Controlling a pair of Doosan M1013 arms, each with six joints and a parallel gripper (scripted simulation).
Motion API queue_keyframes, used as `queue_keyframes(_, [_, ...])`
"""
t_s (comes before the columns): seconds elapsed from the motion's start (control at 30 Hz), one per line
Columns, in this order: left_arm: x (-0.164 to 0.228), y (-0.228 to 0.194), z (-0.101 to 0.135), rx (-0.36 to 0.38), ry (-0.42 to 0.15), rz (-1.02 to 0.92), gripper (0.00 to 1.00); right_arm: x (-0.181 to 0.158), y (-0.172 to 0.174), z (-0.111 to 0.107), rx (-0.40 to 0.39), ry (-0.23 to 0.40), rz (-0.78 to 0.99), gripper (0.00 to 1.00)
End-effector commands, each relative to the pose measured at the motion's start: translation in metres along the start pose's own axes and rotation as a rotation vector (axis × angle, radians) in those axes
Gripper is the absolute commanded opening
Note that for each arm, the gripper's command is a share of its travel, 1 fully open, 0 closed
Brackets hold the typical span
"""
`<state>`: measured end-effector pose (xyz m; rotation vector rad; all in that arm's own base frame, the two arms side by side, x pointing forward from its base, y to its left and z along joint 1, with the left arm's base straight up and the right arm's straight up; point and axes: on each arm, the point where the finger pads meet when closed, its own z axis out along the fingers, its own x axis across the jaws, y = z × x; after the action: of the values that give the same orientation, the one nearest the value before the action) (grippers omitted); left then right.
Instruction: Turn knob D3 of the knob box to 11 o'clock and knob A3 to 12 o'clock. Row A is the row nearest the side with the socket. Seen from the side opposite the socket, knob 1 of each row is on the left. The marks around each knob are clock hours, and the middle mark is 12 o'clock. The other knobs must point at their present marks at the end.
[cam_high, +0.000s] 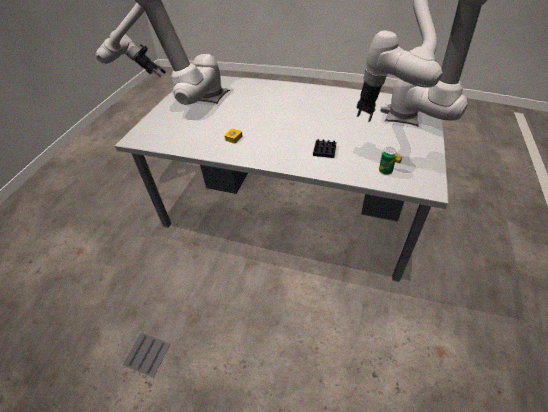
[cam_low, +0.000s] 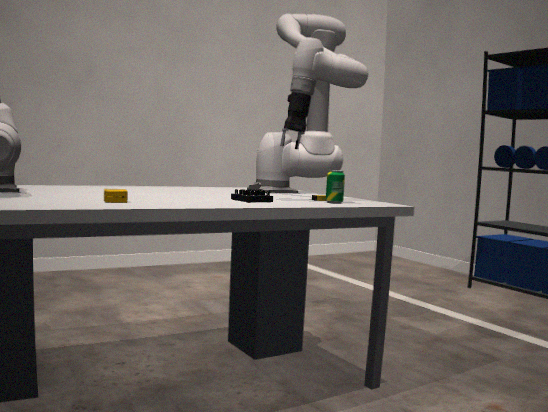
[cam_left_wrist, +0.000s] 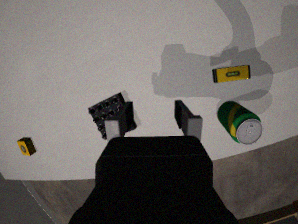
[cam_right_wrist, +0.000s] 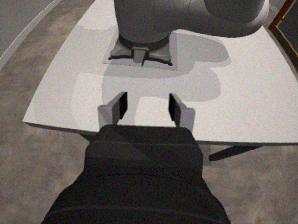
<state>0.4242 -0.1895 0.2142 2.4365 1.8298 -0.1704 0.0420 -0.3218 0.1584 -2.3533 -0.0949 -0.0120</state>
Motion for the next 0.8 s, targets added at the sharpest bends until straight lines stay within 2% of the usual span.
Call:
queue_keyframes(0.0, [-0.004, 0.004, 0.008, 0.003, 0.003, 0.157, 1.0, 0.0, 0.0, 0.0, -0.001, 0.0, 0.0, 1.0])
queue_keyframes(0.3, [-0.015, 0.014, 0.028, 0.016, 0.023, 0.537, 1.0, 0.0, 0.0, 0.0, -0.001, 0.0, 0.0, 1.0])
queue_keyframes(0.37, [-0.015, 0.014, 0.028, 0.016, 0.023, 0.537, 1.0, 0.0, 0.0, 0.0, -0.001, 0.0, 0.0, 1.0])
queue_keyframes(0.4, [-0.018, 0.018, 0.034, 0.022, 0.029, 0.656, 1.0, 0.0, 0.0, 0.0, -0.001, 0.0, 0.0, 1.0])
queue_keyframes(0.77, [-0.036, 0.031, 0.058, 0.046, 0.045, 1.093, 1.0, 0.0, 0.0, 0.0, -0.001, 0.0, 0.0, 1.0])
